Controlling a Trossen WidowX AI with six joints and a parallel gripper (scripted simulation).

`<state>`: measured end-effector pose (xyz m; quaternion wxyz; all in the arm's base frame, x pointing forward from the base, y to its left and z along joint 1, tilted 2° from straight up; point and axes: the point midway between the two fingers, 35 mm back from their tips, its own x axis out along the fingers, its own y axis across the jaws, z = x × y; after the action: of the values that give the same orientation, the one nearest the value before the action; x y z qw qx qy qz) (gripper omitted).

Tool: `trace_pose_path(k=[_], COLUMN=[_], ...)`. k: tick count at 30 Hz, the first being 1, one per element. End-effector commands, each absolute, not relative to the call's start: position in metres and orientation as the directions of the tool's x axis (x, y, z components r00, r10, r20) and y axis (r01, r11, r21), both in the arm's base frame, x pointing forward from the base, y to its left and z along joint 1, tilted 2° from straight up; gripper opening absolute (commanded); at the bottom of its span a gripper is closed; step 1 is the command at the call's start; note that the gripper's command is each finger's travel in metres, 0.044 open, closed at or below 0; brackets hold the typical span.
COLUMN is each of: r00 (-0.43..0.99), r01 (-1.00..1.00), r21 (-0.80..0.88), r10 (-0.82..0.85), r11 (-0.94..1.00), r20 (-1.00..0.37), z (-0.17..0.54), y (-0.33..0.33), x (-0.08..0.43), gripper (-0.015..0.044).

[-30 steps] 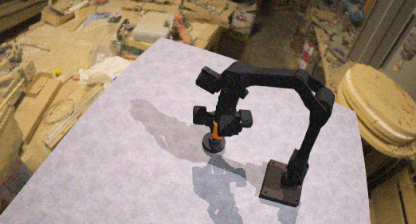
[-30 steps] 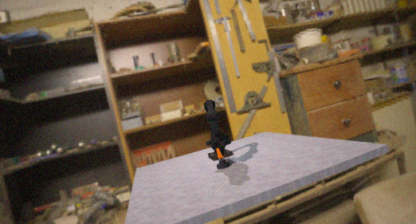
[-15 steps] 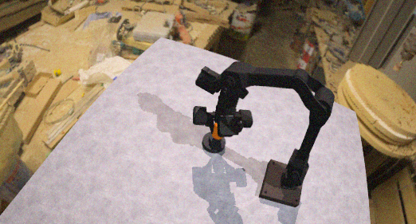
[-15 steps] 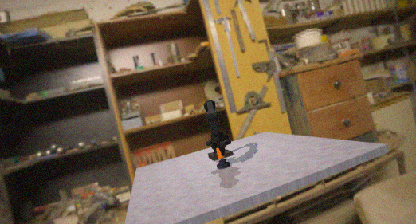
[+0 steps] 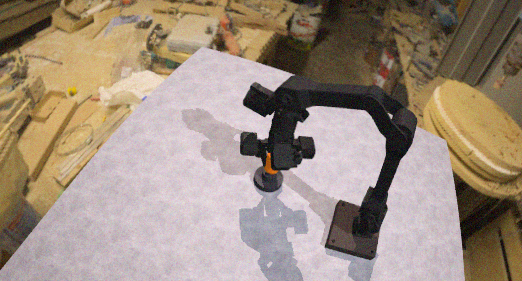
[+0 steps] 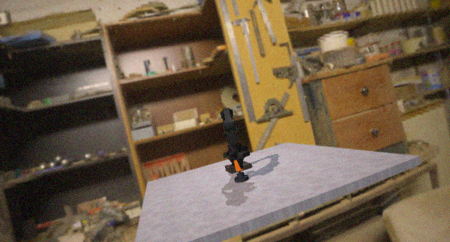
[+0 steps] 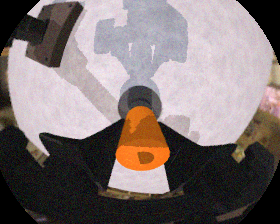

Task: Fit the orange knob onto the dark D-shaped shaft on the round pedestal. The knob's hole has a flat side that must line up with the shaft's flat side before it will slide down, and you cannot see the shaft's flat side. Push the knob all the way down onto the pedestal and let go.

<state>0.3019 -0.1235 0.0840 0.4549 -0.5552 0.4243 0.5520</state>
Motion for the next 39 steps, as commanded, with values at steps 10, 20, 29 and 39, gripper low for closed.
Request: trace_pose_path(k=[10, 20, 29, 39], r00=[0.041, 0.041, 0.041, 0.04], r01=[-0.972, -0.936, -0.903, -0.903], r21=[-0.047, -0.049, -0.049, -0.049], r10=[0.029, 0.029, 0.029, 0.029], r11=[-0.229, -0.348, -0.426, -0.426], r20=[-0.999, -0.999, -0.999, -0.999], z=[0.0837, 0.088, 0.0836, 0.0821], y=[-0.1243, -0.1235, -0.1222, -0.1219], x=[0.3057, 0.303, 0.2985, 0.2975], gripper=[0.0, 0.0, 0.0, 0.0])
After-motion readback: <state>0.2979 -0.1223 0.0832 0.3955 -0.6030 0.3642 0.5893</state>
